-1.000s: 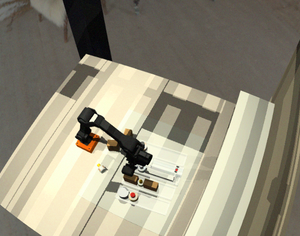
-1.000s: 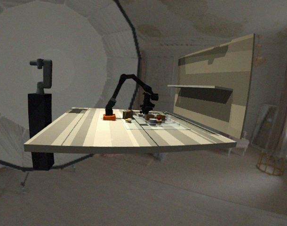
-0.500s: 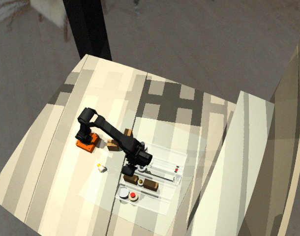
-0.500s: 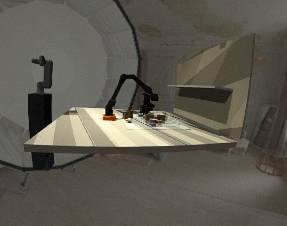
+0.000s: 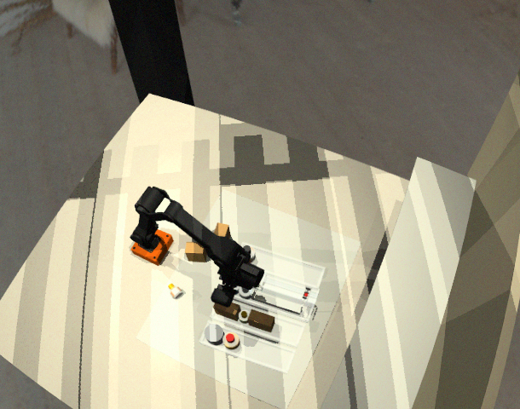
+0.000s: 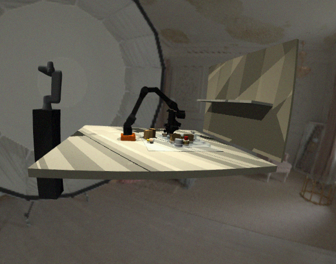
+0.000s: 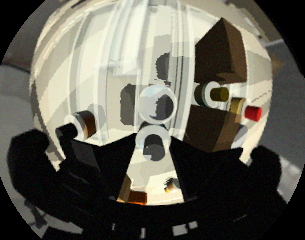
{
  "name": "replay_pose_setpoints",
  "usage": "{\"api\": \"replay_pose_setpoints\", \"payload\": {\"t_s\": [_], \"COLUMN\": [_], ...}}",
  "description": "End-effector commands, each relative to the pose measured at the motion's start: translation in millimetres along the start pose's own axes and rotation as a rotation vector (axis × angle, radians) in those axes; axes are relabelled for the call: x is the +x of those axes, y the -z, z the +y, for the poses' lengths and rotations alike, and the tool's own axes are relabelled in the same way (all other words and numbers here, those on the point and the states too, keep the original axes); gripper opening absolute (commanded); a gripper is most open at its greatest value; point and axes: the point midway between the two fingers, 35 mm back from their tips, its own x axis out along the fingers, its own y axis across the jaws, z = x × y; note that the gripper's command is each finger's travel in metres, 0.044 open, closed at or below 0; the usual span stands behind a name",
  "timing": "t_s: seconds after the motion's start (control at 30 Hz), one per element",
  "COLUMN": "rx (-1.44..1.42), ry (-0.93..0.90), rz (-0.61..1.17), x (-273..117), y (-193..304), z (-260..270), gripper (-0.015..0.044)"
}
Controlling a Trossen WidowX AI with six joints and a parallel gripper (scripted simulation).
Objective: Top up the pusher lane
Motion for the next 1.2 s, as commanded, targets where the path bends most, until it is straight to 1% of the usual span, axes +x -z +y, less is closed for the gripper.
{"api": "replay_pose_setpoints", "payload": {"t_s": [0.0,1.17], "rx": [0.003,0.003], "ry": [-0.001,-0.001], "rz": [-0.019,-0.018], "x": [0.7,2.6], "y": [-4.2,1.6], "z": [-0.1,-0.1], "gripper": [0.0,0.0]}}
